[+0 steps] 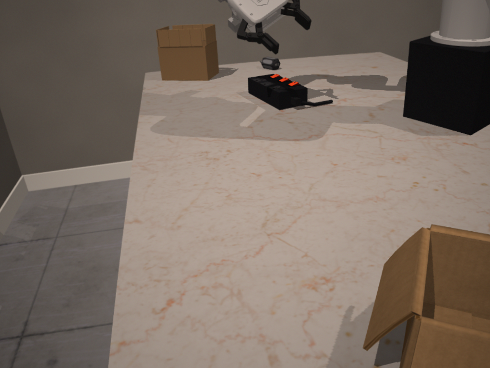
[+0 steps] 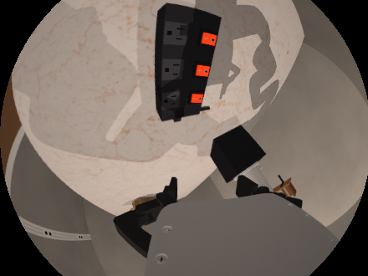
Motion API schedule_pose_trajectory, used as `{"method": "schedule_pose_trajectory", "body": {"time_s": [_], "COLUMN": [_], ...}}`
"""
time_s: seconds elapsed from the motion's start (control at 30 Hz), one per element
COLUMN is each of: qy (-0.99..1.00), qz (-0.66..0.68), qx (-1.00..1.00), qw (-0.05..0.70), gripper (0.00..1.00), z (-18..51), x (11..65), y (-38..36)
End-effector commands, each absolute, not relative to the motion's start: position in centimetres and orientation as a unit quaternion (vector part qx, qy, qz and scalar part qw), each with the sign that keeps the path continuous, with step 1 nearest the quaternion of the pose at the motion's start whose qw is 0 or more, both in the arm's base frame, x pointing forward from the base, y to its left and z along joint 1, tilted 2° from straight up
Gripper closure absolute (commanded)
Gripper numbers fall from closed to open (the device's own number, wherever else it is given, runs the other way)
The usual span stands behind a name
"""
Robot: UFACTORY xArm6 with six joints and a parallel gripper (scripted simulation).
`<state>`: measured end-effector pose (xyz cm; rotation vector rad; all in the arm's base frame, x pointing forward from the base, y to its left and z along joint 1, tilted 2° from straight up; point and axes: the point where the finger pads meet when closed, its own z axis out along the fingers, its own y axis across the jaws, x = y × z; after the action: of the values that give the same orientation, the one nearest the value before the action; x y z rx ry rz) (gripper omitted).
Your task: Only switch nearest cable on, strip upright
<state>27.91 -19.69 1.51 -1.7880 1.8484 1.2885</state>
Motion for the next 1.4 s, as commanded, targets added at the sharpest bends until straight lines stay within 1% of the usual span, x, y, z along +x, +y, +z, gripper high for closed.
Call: {"method": "schedule_pose_trajectory", "body": {"time_s": [0.0,0.7,0.97,1.03,1.1,1.17,1.23,1.37], "qy": [0.637,0.633,0.581,0.550,0.550,0.510,0.510,0.461], "qz": [0.442,0.434,0.351,0.310,0.310,0.263,0.263,0.213], "qx": [-0.617,-0.627,-0.714,-0.754,-0.754,-0.798,-0.798,-0.841], "qw": [0.132,0.137,0.173,0.183,0.183,0.188,0.188,0.185], "gripper": [0.00,0.00,0.00,0.00,0.00,0.00,0.00,0.00], "z": [1.6,1.4,-0.6,-1.5,-1.5,-2.3,-2.3,-3.0], "x": [28.0,27.9,27.1,26.6,26.6,26.1,26.1,25.4], "y": [-19.8,-20.0,-21.9,-22.9,-22.9,-24.0,-24.0,-25.3]}}
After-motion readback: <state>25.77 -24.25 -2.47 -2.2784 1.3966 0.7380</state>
